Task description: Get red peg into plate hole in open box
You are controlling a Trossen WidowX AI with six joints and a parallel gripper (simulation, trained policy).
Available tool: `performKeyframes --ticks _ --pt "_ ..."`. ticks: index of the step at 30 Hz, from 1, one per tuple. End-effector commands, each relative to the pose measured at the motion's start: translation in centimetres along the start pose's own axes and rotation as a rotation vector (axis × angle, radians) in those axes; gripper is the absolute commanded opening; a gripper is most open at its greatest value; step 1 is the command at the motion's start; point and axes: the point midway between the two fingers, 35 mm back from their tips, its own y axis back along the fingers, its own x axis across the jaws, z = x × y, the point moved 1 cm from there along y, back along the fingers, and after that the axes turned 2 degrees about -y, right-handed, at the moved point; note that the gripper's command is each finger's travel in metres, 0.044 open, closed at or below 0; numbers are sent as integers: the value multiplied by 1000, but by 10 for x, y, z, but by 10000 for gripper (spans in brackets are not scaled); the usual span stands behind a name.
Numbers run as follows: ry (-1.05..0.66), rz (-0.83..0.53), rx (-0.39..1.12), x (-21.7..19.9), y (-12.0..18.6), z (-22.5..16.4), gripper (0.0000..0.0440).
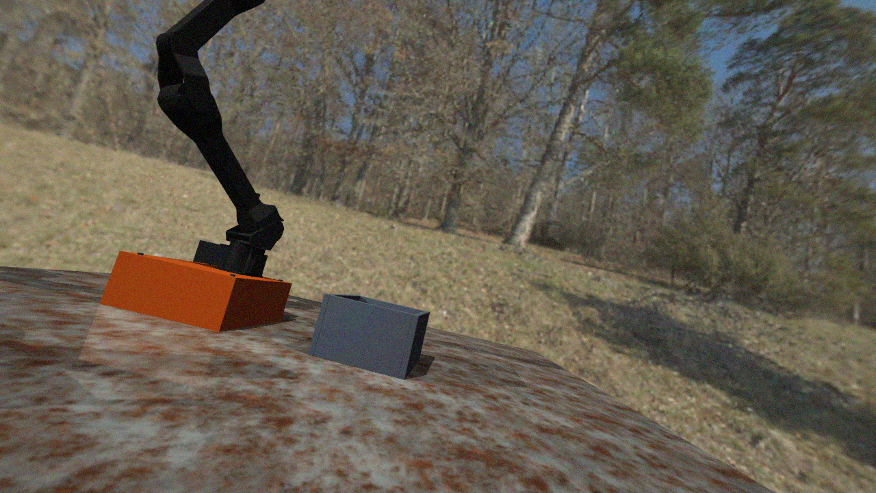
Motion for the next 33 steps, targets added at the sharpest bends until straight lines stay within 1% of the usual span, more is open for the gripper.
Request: performKeyframes --ticks 1,8,16,24,33 --pt "6 -97 -5 -34 -2 -10 440" --pt "26 -342 -12 -121 6 -33 440" --pt "66 -620 -16 -215 37 -53 440" --pt "108 -897 -11 -298 88 -68 440" --pt "153 -1208 9 -373 166 -81 440"
